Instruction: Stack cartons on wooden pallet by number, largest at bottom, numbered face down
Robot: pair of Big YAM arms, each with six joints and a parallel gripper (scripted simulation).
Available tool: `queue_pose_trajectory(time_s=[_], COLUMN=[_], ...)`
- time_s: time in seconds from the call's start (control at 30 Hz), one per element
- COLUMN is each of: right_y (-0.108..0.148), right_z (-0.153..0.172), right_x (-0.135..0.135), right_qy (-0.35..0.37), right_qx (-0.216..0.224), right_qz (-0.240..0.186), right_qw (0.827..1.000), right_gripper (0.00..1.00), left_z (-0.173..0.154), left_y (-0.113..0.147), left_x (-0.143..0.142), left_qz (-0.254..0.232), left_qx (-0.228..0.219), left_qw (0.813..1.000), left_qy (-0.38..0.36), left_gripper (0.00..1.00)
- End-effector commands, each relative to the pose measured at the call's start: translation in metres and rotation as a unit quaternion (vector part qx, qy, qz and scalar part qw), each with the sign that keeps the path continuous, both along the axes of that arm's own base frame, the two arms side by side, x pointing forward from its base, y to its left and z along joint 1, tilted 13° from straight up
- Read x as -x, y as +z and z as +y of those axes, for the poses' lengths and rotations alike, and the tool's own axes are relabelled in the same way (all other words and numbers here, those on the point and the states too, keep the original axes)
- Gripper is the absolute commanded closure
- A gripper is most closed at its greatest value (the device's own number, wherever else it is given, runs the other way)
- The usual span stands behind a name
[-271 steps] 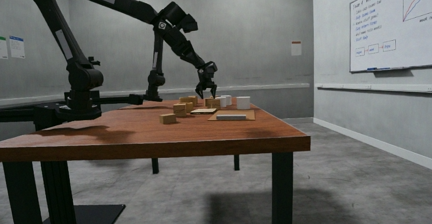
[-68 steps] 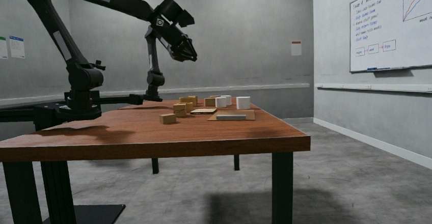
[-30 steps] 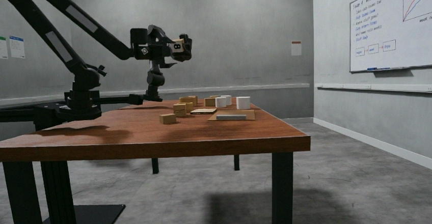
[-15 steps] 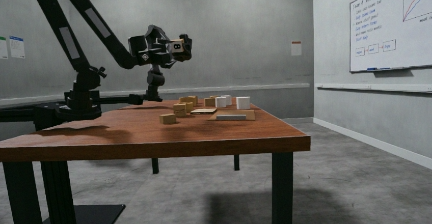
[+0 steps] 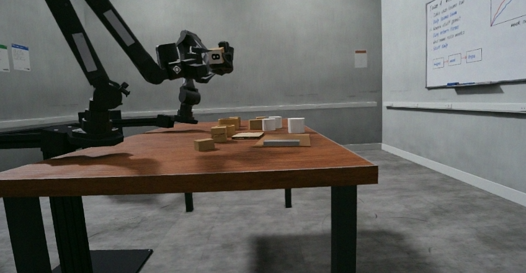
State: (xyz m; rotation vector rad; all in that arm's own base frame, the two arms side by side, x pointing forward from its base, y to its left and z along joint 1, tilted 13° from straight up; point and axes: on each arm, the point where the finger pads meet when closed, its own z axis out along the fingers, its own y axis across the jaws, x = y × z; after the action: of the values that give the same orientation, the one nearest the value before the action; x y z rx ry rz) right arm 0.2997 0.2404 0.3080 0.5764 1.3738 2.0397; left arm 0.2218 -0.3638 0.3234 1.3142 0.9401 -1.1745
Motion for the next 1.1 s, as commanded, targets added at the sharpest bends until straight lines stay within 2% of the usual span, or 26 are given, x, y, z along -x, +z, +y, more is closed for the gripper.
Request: queue_pose_trajectory(time_s=[0.0, 0.83, 0.87, 0.9, 1.0, 1.07], right_y=[0.008, 0.008, 0.016, 0.009, 0.017, 0.015], right_z=[-0.003, -0.003, -0.009, -0.008, -0.013, -0.021], right_x=[0.002, 0.002, 0.002, -0.002, -0.010, -0.016], right_qy=[0.000, 0.000, -0.006, -0.013, -0.027, -0.041], right_qx=[-0.011, -0.011, -0.021, 0.001, 0.028, 0.066], right_qz=[-0.009, -0.009, -0.017, -0.014, -0.026, -0.031], right_qw=[1.000, 1.000, 1.000, 1.000, 0.999, 0.996], right_gripper=[0.00, 0.00, 0.00, 0.00, 0.00, 0.00], left_z=[-0.002, -0.002, -0.002, -0.002, -0.002, -0.002], left_y=[0.009, 0.009, 0.009, 0.009, 0.009, 0.009], left_x=[-0.002, -0.002, -0.002, -0.002, -0.002, -0.002], left_qz=[-0.001, -0.001, -0.001, -0.001, -0.001, -0.001], left_qx=[0.005, 0.005, 0.005, 0.005, 0.005, 0.005], left_qw=[1.000, 1.000, 1.000, 1.000, 1.000, 1.000], left_qy=[-0.001, -0.001, -0.001, -0.001, -0.001, -0.001], left_gripper=[0.45, 0.45, 0.45, 0.45, 0.45, 0.45])
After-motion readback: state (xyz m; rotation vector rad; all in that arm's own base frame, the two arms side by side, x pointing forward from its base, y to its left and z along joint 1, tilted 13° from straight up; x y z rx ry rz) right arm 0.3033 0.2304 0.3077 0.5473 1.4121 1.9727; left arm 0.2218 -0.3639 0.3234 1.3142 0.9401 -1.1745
